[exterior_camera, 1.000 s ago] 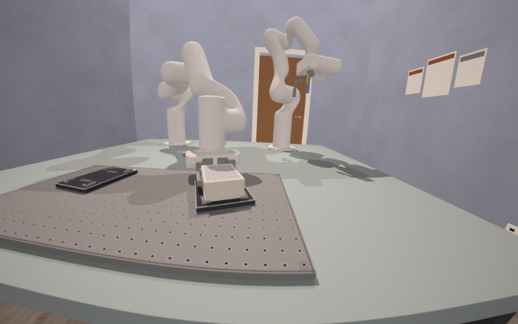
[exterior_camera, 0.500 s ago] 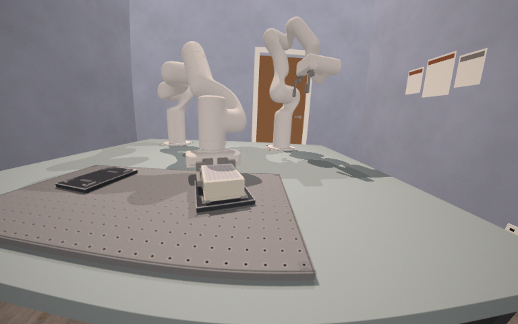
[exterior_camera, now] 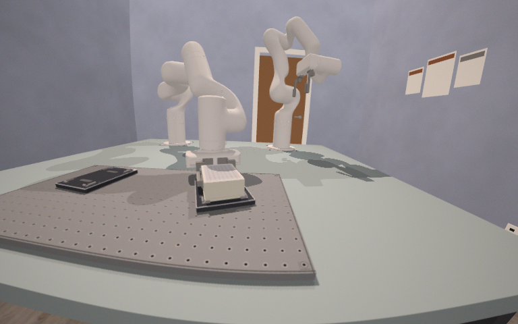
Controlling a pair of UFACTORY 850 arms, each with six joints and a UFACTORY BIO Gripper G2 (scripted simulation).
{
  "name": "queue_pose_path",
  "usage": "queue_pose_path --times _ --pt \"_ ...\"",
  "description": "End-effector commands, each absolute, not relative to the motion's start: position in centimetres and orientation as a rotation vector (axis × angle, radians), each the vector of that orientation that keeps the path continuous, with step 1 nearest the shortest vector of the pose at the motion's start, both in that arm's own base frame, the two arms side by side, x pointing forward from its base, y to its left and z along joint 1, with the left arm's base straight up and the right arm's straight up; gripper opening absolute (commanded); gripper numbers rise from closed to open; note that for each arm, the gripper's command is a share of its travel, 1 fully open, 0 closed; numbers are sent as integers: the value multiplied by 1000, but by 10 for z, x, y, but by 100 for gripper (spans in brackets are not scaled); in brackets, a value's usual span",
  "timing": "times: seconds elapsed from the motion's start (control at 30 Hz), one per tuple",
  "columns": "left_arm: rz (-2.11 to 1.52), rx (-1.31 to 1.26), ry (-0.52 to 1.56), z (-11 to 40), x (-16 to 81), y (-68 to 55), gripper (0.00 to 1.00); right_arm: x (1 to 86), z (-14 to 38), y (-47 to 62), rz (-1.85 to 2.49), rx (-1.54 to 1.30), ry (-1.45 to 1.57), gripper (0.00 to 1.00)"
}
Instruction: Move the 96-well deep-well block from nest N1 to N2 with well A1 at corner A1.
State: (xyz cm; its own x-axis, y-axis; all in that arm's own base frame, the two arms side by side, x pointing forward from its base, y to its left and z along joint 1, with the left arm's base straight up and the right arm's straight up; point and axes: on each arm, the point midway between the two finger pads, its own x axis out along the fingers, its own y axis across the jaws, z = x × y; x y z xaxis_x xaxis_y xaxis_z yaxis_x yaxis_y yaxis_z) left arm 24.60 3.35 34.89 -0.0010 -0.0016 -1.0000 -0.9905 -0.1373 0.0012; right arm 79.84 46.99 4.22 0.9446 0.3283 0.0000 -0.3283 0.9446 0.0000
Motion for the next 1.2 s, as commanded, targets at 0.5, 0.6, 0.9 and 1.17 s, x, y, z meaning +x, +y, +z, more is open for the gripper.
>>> queue_pose_path --times 0.5,0.6,0.9,1.17 --pt "1309 -1311 1142 349 246 34 100 799 53 470 334 1 -2 0" --pt "1309 -1311 1142 349 246 34 100 799 55 470 334 1 -2 0" --pt "1309 -1311 1142 349 246 34 100 799 59 470 334 1 -2 0" --pt "1309 -1311 1142 349 246 34 100 799 64 470 334 1 -2 0"
